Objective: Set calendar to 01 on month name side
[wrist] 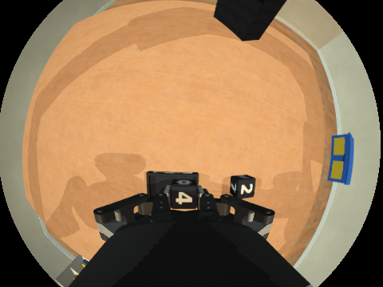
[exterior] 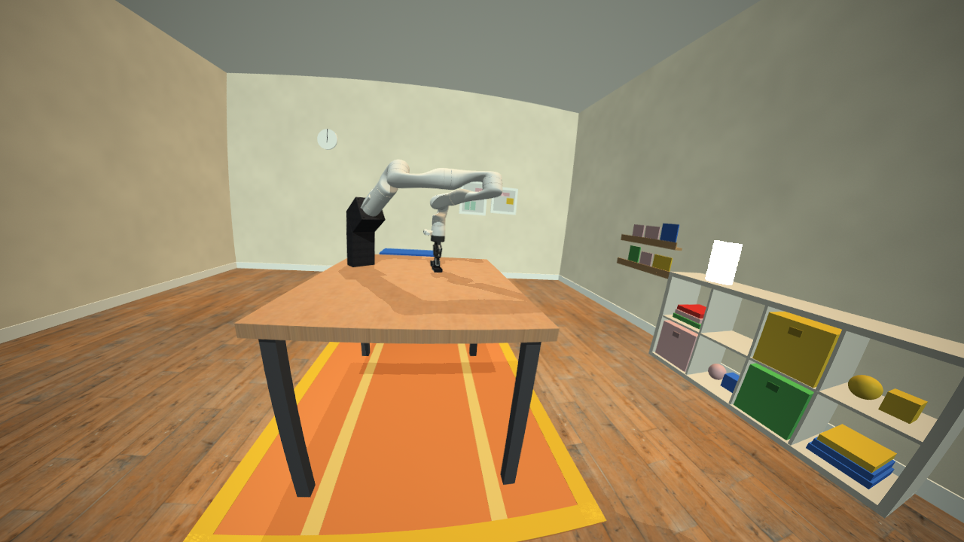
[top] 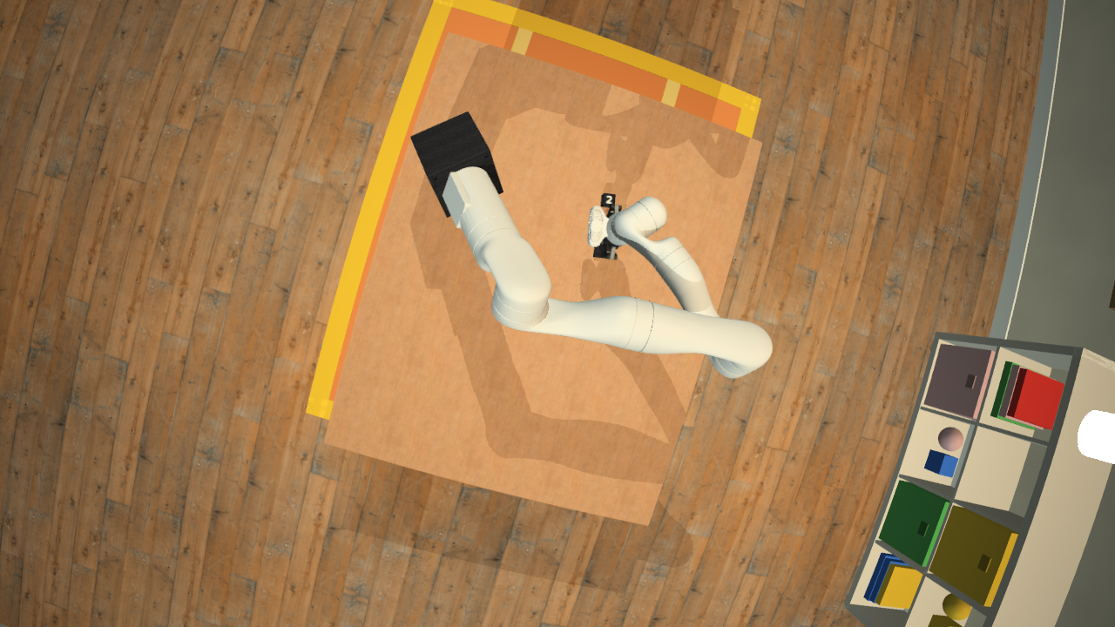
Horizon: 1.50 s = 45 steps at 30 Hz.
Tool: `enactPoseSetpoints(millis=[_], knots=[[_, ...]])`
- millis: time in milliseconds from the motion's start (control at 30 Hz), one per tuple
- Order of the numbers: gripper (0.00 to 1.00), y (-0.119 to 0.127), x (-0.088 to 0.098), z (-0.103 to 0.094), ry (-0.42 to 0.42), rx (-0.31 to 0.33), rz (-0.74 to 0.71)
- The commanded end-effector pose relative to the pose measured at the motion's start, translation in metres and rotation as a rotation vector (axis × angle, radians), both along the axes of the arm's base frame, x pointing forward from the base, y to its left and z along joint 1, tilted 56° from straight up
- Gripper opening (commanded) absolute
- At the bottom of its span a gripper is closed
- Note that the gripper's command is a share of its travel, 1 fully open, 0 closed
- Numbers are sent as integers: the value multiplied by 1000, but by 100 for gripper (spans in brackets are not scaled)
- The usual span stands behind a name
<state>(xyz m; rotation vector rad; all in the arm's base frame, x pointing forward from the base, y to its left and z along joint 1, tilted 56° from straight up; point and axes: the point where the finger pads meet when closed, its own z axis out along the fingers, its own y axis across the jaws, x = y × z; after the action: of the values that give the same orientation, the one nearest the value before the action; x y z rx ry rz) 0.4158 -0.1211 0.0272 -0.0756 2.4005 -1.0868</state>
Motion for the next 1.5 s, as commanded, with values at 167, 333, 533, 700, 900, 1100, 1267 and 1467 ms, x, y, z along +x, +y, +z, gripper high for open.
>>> enactPoseSetpoints(millis=[167, 333, 533, 700, 900, 1100, 1267, 1467], knots=[[28, 0, 0, -1, 0, 0, 0], [28, 0, 0, -1, 0, 0, 0], [28, 0, 0, -1, 0, 0, 0], [28, 0, 0, -1, 0, 0, 0], [28, 0, 0, -1, 0, 0, 0], [28, -1, 1, -1, 0, 0, 0], [28, -2, 1, -2, 0, 0, 0], [28, -3, 2, -3, 0, 0, 0]])
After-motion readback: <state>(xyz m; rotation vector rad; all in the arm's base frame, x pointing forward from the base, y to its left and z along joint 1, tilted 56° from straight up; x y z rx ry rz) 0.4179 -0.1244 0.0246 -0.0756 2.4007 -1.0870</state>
